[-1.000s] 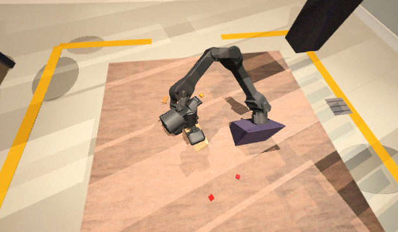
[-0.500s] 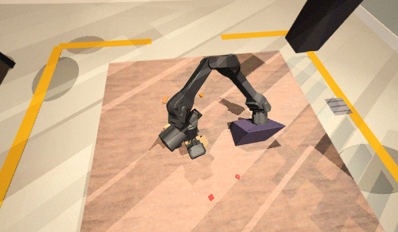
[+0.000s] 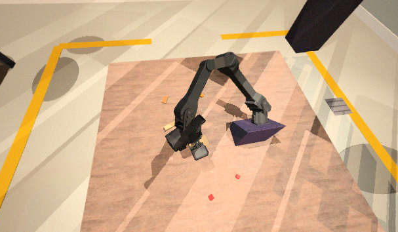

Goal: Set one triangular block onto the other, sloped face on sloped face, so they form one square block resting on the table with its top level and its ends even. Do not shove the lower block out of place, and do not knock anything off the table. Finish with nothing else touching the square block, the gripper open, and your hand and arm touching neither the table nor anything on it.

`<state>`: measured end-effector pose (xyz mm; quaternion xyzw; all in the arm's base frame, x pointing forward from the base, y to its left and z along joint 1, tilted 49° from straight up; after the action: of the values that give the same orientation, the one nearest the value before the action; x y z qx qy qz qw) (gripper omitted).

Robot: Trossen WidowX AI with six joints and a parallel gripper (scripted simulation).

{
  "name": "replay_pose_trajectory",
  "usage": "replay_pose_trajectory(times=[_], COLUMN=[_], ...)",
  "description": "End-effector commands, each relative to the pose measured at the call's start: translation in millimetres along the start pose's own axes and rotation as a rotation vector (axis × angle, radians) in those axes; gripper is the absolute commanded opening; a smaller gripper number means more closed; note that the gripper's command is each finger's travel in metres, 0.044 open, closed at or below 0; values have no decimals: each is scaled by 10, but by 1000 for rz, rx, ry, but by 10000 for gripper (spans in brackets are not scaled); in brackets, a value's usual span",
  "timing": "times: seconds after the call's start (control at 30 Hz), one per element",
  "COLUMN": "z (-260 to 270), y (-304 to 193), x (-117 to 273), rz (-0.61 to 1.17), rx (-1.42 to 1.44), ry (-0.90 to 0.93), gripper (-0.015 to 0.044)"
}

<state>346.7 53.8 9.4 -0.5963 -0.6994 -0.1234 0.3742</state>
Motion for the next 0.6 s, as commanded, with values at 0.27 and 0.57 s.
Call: replay_pose_trajectory(times=[0.27, 0.57], z=[-20, -6], y=[-144, -243], x=[-282, -510], rz=[1, 1], rx=[4, 4], ry=[-9, -10], gripper=[0, 0])
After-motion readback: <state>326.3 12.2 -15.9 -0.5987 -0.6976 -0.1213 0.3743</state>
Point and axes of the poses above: the point midway between the two fingers, 35 mm back from their tips, its own x axis back along the fingers, its own z axis across the jaws, y = z × x, the point moved 4 cm from there along x, back along the fingers, and after that the axes turned 10 degrees about x, right-handed, at the moved point
